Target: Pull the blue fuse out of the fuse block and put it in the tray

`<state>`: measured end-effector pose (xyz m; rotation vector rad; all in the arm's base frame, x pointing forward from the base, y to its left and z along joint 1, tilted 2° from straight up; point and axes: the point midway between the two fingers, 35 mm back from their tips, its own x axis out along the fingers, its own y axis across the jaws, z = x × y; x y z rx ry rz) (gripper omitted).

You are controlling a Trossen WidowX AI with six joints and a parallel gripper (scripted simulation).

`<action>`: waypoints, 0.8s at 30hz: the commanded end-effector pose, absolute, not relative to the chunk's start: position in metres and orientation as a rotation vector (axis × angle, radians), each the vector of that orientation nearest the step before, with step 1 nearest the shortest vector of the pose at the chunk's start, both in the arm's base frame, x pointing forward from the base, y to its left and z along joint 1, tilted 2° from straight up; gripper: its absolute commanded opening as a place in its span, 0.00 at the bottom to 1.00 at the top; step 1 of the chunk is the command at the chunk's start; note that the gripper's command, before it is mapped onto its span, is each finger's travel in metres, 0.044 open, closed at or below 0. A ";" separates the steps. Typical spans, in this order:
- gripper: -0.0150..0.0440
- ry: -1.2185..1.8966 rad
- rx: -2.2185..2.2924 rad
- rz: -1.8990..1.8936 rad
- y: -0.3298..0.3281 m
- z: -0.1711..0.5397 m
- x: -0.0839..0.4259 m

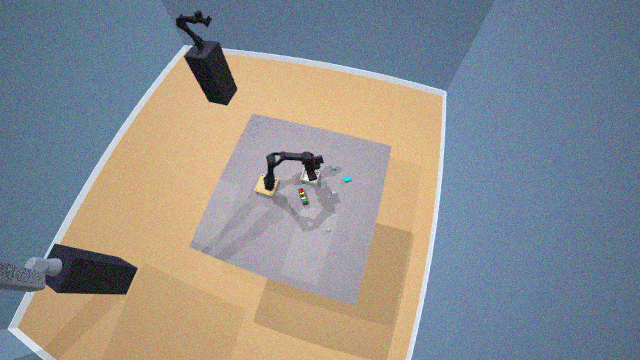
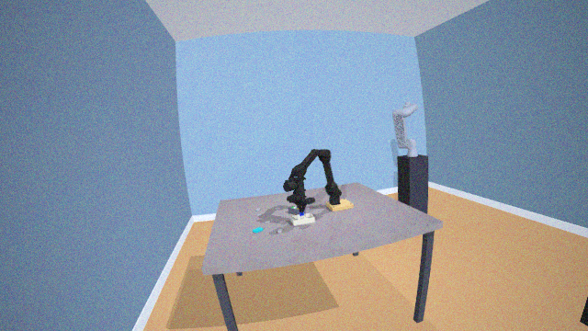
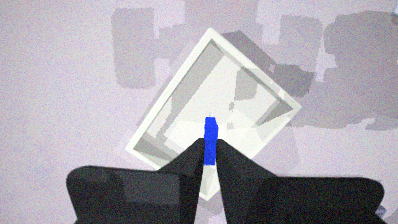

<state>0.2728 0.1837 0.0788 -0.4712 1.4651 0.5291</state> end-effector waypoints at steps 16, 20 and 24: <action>0.81 1.468 -0.471 0.525 0.181 0.116 0.271; 0.81 1.468 -0.471 0.525 0.181 0.116 0.271; 0.81 1.468 -0.471 0.525 0.181 0.116 0.271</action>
